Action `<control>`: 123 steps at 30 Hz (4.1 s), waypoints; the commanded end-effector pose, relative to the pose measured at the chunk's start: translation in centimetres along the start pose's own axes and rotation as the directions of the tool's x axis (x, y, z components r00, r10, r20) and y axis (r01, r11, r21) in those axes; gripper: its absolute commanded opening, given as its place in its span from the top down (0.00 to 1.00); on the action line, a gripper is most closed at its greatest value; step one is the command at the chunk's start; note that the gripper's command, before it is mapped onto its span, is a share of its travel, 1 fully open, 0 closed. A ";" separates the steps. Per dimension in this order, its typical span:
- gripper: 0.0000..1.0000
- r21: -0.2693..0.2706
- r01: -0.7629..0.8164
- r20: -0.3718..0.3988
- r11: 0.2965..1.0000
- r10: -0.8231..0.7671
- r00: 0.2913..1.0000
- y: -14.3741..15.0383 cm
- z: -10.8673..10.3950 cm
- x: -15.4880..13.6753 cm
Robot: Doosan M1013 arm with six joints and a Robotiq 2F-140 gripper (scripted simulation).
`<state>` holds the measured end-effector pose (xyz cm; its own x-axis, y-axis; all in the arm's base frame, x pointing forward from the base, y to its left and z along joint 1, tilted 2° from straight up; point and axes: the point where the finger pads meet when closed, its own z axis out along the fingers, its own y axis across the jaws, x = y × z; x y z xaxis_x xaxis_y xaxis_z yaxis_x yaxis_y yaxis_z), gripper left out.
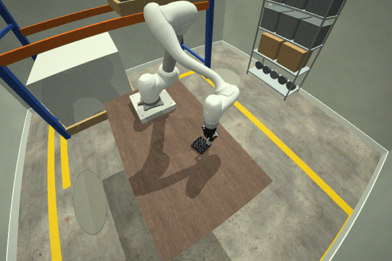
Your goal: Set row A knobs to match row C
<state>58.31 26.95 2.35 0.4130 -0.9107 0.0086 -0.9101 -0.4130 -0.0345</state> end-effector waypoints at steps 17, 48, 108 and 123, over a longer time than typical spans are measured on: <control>0.95 0.000 0.000 0.000 1.000 0.000 1.000 0.0 0.0 0.0; 0.95 0.000 -0.190 0.000 0.982 0.190 0.982 0.0 0.0 0.0; 0.95 0.000 -0.993 0.000 0.120 0.993 0.120 0.0 0.0 0.0; 0.95 0.000 -0.999 0.000 -0.038 0.999 -0.038 0.0 0.0 0.0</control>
<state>58.31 26.95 2.35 -0.9175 -0.3961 -0.0347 -0.3961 0.9182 -0.0071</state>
